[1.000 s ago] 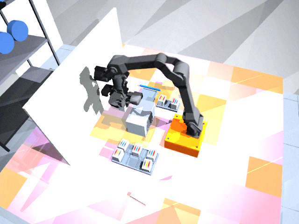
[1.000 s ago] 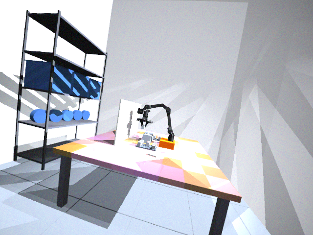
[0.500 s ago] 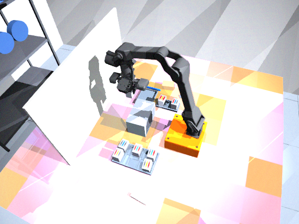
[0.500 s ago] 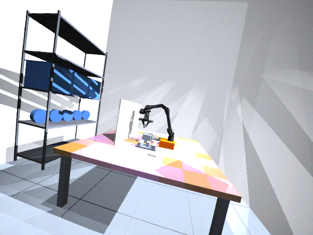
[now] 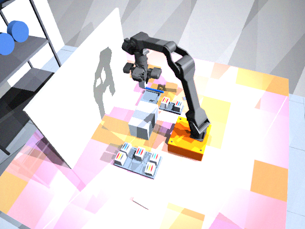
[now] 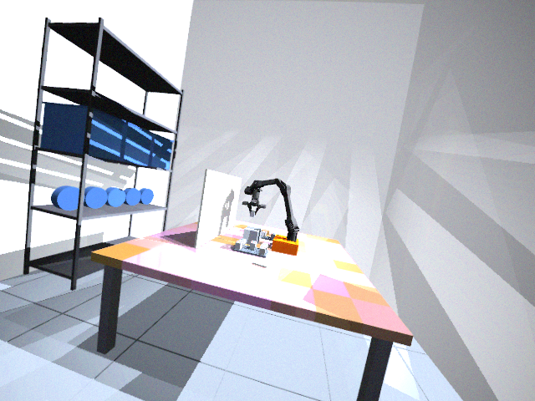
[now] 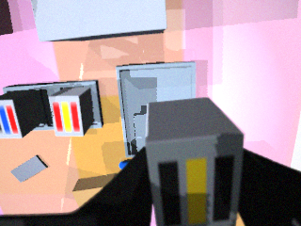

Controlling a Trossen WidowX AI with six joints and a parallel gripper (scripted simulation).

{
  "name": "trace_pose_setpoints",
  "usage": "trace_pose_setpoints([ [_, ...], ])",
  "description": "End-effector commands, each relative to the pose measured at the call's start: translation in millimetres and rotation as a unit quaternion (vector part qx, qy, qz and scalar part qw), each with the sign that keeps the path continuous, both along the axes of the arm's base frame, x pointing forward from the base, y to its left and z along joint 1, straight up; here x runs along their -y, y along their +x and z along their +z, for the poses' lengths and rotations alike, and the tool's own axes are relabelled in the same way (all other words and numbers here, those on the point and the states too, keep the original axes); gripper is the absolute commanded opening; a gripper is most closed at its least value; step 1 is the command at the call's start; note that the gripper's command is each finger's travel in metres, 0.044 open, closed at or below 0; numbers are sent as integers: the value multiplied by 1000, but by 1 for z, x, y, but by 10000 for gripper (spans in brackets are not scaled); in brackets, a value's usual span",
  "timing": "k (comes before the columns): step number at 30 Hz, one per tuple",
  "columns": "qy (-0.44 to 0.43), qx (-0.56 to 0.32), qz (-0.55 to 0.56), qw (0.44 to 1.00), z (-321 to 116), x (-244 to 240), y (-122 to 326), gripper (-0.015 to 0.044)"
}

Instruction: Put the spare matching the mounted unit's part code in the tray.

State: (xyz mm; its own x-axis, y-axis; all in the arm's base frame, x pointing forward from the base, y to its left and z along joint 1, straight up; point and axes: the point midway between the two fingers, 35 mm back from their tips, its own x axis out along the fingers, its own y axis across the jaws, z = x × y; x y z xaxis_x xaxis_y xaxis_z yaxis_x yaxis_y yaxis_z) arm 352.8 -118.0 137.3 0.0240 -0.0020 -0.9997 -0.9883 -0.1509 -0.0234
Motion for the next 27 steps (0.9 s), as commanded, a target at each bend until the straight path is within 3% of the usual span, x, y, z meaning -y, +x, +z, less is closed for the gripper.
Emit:
trace_pose_setpoints([
  [1, -5, 3, 7, 1000, 4, 26, -5, 0],
  [27, -5, 3, 9, 1000, -15, 38, -3, 0],
])
